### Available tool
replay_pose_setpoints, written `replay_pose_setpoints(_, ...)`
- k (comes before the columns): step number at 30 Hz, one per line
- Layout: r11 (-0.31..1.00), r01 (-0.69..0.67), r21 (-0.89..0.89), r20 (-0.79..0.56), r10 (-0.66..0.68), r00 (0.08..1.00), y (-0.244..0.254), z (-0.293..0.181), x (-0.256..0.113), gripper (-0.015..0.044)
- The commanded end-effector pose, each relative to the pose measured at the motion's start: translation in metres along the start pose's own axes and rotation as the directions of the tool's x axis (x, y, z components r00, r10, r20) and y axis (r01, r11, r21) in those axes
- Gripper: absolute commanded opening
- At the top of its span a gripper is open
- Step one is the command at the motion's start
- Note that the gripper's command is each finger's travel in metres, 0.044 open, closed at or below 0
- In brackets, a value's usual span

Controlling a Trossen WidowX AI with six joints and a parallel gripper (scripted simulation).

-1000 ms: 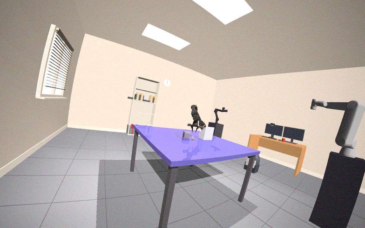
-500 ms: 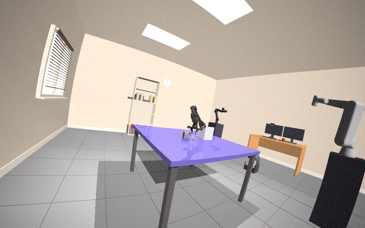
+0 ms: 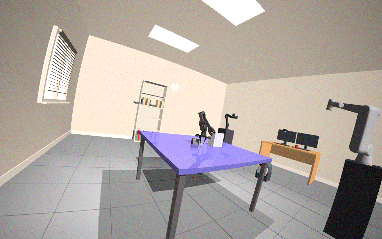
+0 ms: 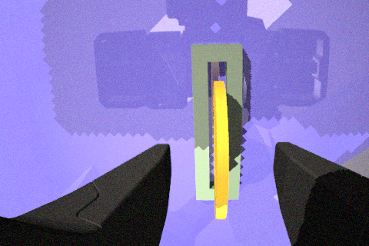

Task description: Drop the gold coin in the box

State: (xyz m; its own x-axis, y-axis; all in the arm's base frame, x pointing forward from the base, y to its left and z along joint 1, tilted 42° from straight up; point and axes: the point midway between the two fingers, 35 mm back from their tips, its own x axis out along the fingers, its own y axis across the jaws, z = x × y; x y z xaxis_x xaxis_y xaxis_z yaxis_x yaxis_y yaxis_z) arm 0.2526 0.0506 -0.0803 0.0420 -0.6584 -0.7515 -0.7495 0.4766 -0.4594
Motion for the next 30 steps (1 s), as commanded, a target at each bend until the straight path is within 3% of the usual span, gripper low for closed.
replay_pose_setpoints(1, 1.0, 0.003, -0.008, -0.008, -0.004, 1.0, 0.001, -0.002, 0.008, 0.0161)
replay_pose_setpoints(14, 1.0, 0.005, -0.008, -0.009, -0.005, 1.0, 0.001, -0.004, 0.026, 0.0161)
replay_pose_setpoints(20, 1.0, 0.005, -0.008, -0.009, -0.005, 1.0, 0.001, -0.004, 0.026, 0.0003)
replay_pose_setpoints(30, 1.0, 0.005, -0.008, -0.009, -0.005, 1.0, 0.001, -0.004, 0.026, 0.0)
